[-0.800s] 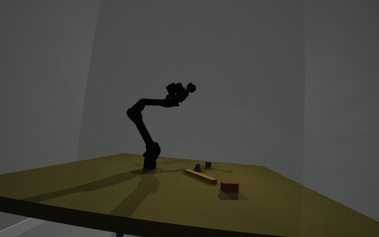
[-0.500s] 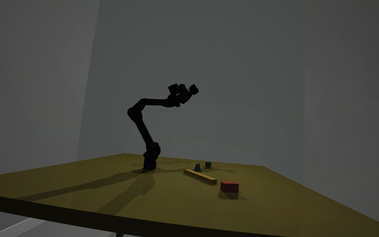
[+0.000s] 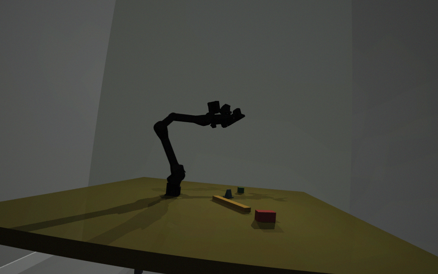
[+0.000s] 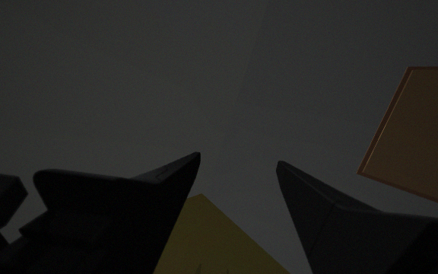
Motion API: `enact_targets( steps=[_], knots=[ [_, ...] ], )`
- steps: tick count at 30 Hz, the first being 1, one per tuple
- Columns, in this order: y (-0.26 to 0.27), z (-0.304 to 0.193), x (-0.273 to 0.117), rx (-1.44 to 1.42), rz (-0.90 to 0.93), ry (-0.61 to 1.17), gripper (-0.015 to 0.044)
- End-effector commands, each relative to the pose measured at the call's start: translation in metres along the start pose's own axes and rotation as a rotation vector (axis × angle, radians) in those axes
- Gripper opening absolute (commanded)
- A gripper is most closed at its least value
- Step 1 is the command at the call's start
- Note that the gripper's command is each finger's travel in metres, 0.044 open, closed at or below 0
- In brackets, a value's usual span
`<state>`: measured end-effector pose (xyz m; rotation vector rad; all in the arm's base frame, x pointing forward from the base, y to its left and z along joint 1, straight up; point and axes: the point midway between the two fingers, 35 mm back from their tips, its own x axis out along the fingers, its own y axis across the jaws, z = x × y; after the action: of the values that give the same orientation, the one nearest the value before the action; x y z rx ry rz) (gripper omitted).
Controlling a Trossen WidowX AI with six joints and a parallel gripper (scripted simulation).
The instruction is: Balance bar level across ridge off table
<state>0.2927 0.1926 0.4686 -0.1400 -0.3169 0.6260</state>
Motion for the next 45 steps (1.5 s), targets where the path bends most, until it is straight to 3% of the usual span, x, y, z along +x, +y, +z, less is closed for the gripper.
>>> enact_targets(
  steps=[1, 12, 21, 45],
  knots=[
    [-0.015, -0.018, 0.005, 0.039, -0.033, 0.062, 0.0315],
    [-0.059, -0.098, 0.01, 0.188, -0.161, 0.354, 0.0315],
    [-0.103, -0.174, -0.01, 0.352, -0.326, 0.629, 0.0315],
    [-0.178, -0.316, -0.152, 0.892, -0.898, 1.252, 0.0315]
  ],
)
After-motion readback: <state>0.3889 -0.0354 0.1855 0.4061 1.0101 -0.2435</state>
